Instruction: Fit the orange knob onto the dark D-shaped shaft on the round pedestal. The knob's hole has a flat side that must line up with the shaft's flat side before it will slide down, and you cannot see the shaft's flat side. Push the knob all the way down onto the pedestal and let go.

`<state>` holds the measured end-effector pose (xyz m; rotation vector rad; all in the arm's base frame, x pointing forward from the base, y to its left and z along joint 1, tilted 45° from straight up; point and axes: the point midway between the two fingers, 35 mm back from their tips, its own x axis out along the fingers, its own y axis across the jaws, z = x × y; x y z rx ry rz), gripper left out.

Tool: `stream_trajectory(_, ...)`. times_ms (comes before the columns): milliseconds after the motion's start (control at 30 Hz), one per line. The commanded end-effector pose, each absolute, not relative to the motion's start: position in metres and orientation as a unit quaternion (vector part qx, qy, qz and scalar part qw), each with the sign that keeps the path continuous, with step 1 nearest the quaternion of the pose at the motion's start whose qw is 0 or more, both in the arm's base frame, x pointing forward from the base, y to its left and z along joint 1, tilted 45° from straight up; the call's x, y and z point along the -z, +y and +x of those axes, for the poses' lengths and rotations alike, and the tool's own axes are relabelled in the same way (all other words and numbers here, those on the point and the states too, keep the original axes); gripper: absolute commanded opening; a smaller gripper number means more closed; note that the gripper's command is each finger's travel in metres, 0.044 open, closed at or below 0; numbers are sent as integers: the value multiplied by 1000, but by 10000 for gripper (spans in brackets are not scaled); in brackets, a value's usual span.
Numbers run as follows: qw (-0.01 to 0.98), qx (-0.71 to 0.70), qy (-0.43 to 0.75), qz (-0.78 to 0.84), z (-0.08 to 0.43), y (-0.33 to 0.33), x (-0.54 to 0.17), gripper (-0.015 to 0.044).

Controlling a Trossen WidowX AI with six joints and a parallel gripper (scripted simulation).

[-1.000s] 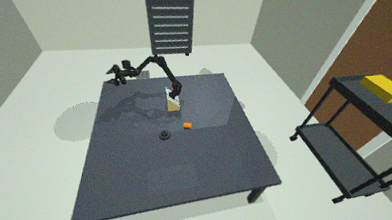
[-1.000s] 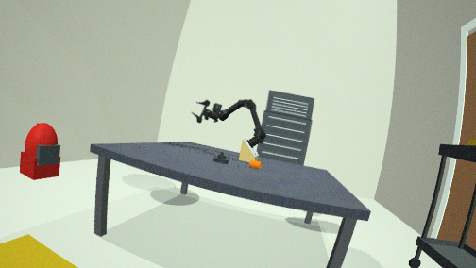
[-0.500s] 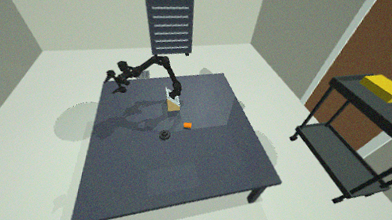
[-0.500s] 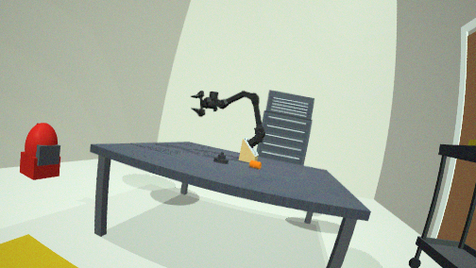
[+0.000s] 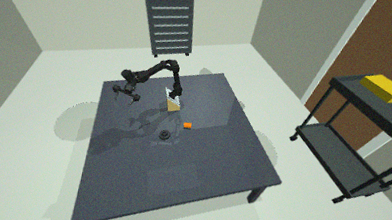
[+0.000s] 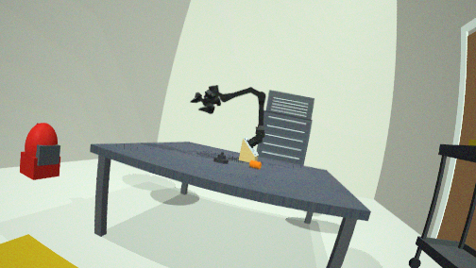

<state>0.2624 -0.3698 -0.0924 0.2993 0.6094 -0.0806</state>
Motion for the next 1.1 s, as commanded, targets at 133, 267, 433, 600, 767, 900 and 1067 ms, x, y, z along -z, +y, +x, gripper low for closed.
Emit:
stream_trajectory(133, 857, 8, 361, 369, 326, -277, 58, 440)
stream_trajectory(267, 806, 5, 394, 442, 342, -236, 45, 440)
stream_trajectory(433, 732, 13, 439, 521, 355, -184, 29, 440)
stream_trajectory(600, 648, 34, 487, 585, 359, -132, 12, 440)
stream_trajectory(767, 559, 68, 533, 631, 355, -80, -4, 440)
stream_trajectory(900, 485, 106, 568, 656, 346, -40, -16, 440)
stream_trajectory(1067, 394, 164, 606, 671, 327, 7, -32, 440)
